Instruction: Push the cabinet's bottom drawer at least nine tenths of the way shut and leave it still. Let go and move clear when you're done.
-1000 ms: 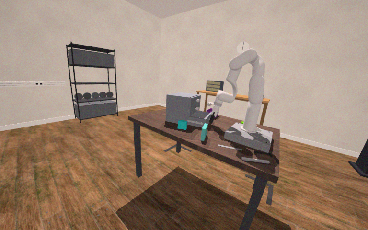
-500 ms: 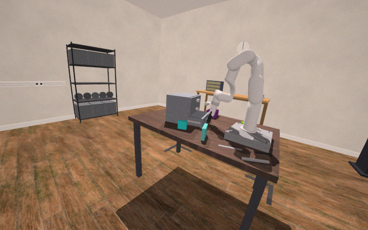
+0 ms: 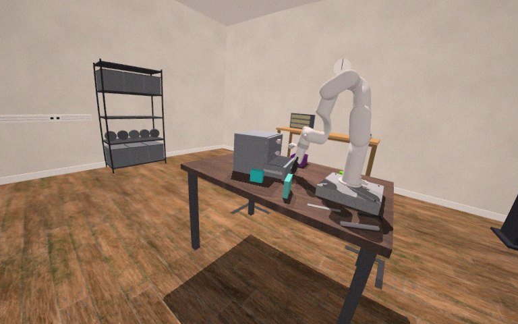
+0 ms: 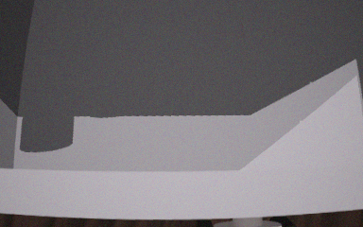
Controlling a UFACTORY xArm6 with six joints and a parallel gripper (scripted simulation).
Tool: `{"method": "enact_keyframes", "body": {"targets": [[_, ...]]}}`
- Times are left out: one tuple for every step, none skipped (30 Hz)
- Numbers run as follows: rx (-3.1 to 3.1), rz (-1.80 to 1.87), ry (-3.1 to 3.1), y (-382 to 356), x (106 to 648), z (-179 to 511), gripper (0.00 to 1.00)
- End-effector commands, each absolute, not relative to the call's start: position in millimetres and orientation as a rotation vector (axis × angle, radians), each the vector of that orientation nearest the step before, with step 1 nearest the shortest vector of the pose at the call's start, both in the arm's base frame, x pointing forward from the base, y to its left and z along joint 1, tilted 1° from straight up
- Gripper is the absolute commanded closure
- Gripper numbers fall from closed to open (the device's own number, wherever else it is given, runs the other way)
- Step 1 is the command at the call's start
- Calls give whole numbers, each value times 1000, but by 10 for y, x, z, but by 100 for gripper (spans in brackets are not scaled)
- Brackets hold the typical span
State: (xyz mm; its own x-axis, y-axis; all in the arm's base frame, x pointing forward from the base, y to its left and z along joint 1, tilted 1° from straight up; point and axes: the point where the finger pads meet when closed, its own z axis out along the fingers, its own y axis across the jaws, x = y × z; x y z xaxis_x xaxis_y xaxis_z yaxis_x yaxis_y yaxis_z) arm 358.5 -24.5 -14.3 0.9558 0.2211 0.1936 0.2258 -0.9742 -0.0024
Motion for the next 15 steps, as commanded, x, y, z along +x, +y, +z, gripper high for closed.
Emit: {"method": "enact_keyframes", "body": {"targets": [[-3080,-314,-353,-245,3598,-135,100],[-3080,-316,-352,-245,3597,-136,100],[-3080,-319,-352,-245,3597,-136,100],[-3079,-322,-352,-244,3596,-136,100],[-3079,-326,-352,-245,3596,-136,100],[-3078,-330,-352,-245,3597,-136,100],[-3077,-333,-352,-245,3597,-135,100],[-3076,-337,-352,-245,3598,-135,100],[-3076,-342,-352,-245,3597,-135,100],[-3075,-346,-352,-245,3597,-136,100],[-3074,-351,-352,-244,3596,-136,100],[-3074,-351,-352,-244,3596,-136,100],[-3074,-351,-352,-244,3596,-136,100],[-3073,-356,-352,-245,3597,-136,100],[-3072,-361,-351,-246,3597,-135,100]]}}
